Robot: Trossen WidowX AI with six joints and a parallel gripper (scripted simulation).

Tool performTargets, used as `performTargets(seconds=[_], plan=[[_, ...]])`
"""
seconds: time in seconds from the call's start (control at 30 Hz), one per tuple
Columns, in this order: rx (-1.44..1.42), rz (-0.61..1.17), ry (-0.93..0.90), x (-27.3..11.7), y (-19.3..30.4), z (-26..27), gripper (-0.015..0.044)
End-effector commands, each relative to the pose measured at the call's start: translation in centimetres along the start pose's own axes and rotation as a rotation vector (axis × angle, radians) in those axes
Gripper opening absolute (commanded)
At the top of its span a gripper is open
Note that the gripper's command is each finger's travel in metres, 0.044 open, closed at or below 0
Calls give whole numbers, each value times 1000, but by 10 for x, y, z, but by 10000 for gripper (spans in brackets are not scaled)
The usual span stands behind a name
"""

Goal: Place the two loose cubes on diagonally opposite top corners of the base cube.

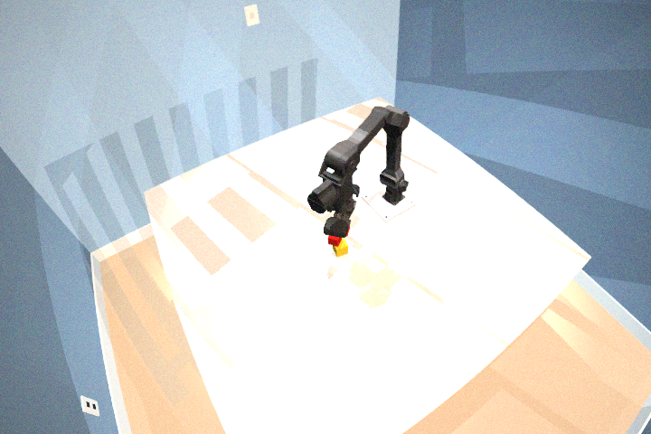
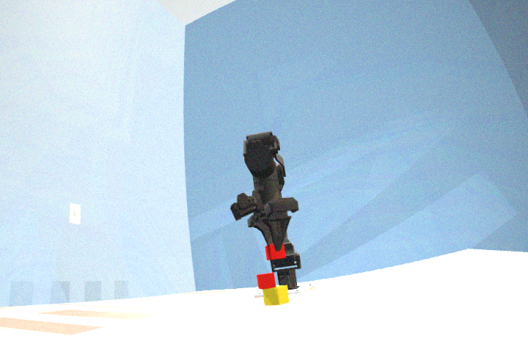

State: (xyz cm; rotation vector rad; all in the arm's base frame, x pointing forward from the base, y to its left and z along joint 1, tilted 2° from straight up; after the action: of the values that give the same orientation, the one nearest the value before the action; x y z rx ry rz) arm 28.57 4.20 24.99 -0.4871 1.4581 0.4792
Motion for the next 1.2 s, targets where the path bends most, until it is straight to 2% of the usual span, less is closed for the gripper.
performTargets(seconds=[0.0,0.23,0.57,1.17], plan=[[109,-6,1,0,6,3,105],[129,-6,1,2,8,3,105],[140,-6,1,31,9,2,105],[137,-6,1,42,8,3,105]])
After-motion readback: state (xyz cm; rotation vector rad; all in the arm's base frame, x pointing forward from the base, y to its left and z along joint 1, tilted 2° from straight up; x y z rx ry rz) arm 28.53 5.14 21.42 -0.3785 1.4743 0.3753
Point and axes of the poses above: the point midway between the two fingers, 35 mm back from their tips, its own x axis out along the fingers, its own z axis across the jaws, y = z × x, the point moved 9 cm from there along -x, back along the fingers, and after that the axes turned 3 degrees about -x, right-handed, at the moved point
